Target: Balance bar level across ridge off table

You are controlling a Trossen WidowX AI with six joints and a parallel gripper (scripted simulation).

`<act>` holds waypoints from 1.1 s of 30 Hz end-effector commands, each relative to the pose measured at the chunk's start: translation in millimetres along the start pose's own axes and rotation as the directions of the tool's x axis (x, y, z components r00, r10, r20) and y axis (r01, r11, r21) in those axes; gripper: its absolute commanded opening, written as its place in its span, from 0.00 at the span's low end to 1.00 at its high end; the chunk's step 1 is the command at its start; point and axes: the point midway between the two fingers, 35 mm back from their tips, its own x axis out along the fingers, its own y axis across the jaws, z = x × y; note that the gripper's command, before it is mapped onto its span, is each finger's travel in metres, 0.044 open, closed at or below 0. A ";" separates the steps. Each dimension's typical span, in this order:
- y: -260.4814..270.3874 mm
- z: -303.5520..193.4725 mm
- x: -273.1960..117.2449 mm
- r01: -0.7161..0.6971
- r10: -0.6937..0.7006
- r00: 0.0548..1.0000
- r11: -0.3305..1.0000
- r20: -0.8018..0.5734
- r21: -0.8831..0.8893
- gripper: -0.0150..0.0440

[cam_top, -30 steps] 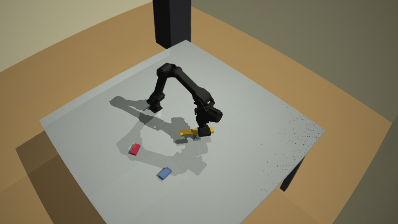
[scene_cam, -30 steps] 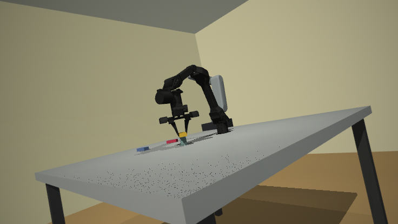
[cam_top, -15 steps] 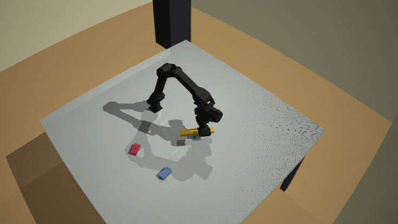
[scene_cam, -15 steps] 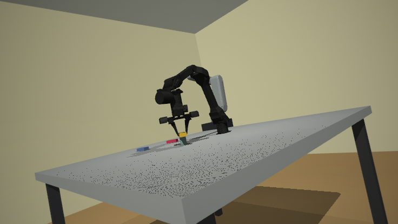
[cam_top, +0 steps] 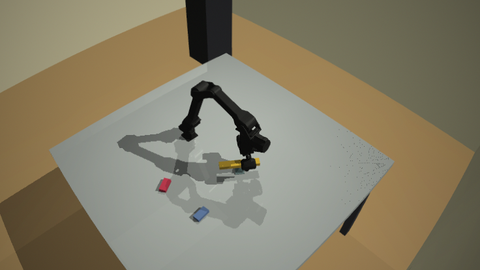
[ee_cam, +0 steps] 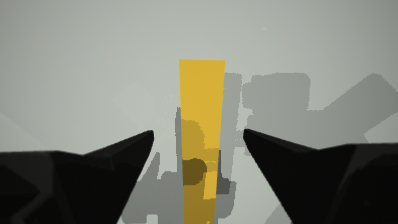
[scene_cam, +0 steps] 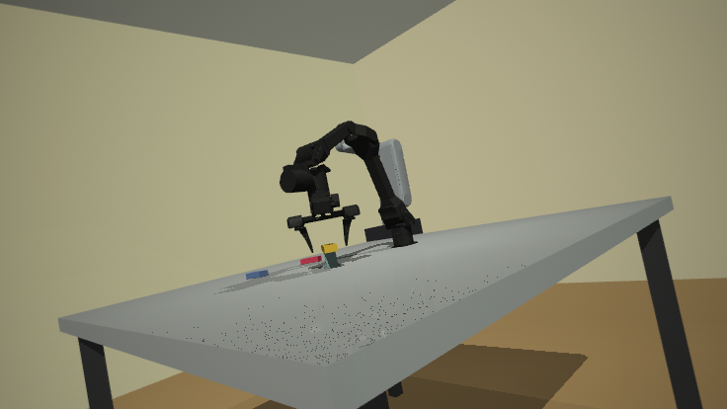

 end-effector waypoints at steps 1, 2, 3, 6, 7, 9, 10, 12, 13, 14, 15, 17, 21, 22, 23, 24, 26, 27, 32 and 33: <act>-1.1 1.1 -8.1 0.001 -0.001 1.000 1.000 0.001 0.000 1.00; -2.2 2.2 -18.5 0.001 -0.001 1.000 1.000 0.001 0.000 1.00; -3.1 3.1 -31.0 0.001 -0.001 1.000 1.000 0.001 0.000 1.00; -3.1 3.1 -68.8 0.001 -0.001 1.000 1.000 0.001 0.000 1.00; -2.2 2.3 -81.4 0.000 0.000 1.000 1.000 0.001 0.000 1.00; -0.4 0.4 -97.8 0.000 0.000 1.000 1.000 0.000 0.000 1.00; -0.1 0.2 -99.8 0.000 0.000 1.000 1.000 0.000 0.000 1.00; -0.1 0.2 -99.8 0.000 0.000 1.000 1.000 0.000 0.000 1.00; -0.1 0.2 -99.8 0.000 0.000 1.000 1.000 0.000 0.000 1.00; -0.1 0.2 -99.8 0.000 0.000 1.000 1.000 0.000 0.000 1.00; -0.1 0.2 -99.8 0.000 0.000 1.000 1.000 0.000 0.000 1.00; -0.1 0.2 -99.8 0.000 0.000 1.000 1.000 0.000 0.000 1.00; -0.1 0.2 -99.8 0.000 0.000 1.000 1.000 0.000 0.000 1.00; -0.1 0.2 -99.8 0.000 0.000 1.000 1.000 0.000 0.000 1.00; -0.1 0.2 -99.8 0.000 0.000 1.000 1.000 0.000 0.000 1.00; -0.1 0.2 -99.8 0.000 0.000 1.000 1.000 0.000 0.000 1.00; -0.1 0.2 -99.8 0.000 0.000 1.000 1.000 0.000 0.000 1.00; -0.1 0.2 -99.8 0.000 0.000 1.000 1.000 0.000 0.000 1.00; -0.1 0.2 -99.8 0.000 0.000 1.000 1.000 0.000 0.000 1.00; -0.1 0.2 -99.8 0.000 0.000 1.000 1.000 0.000 0.000 1.00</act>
